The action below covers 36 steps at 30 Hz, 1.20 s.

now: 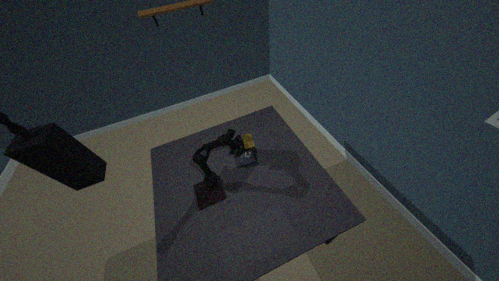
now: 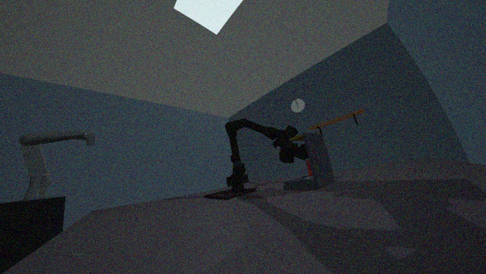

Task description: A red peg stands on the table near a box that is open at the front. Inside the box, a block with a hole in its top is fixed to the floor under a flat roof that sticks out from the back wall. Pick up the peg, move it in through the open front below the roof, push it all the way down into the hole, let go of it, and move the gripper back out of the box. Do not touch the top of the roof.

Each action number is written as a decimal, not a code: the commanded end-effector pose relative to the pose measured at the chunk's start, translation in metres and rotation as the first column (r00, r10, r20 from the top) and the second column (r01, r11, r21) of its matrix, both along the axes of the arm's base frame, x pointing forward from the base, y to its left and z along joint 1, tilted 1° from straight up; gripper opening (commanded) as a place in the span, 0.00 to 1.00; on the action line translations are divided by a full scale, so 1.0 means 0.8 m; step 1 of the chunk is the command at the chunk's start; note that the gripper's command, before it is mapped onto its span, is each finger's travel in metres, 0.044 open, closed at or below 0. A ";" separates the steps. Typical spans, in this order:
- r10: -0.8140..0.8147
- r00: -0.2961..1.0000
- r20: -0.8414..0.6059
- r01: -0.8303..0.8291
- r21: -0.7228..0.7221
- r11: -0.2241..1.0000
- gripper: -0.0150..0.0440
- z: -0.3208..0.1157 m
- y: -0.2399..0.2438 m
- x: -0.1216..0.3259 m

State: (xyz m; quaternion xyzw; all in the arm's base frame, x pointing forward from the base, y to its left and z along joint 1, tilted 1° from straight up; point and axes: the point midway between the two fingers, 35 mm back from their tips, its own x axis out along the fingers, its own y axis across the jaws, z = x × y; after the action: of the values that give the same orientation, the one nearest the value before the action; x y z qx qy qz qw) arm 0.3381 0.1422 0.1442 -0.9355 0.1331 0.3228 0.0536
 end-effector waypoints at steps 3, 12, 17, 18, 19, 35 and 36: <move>0.000 1.000 0.000 0.000 -0.001 1.000 0.32 0.000 0.000 0.000; 0.000 1.000 0.000 0.000 -0.001 1.000 0.25 0.000 0.000 0.000; 0.000 1.000 0.000 0.000 -0.001 1.000 0.25 0.000 0.000 0.000; -0.001 1.000 0.000 0.001 -0.001 1.000 0.25 -0.001 0.000 0.000; -0.001 1.000 0.000 0.001 -0.001 1.000 0.25 -0.001 0.000 0.000; -0.005 1.000 0.006 0.005 0.003 1.000 0.25 -0.030 0.000 0.001; -0.005 1.000 0.006 0.005 0.003 1.000 0.25 -0.032 0.000 0.001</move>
State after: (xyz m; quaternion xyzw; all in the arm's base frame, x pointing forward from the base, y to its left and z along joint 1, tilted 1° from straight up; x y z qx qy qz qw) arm 0.3410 0.1430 0.1346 -0.9398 0.1325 0.3082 0.0646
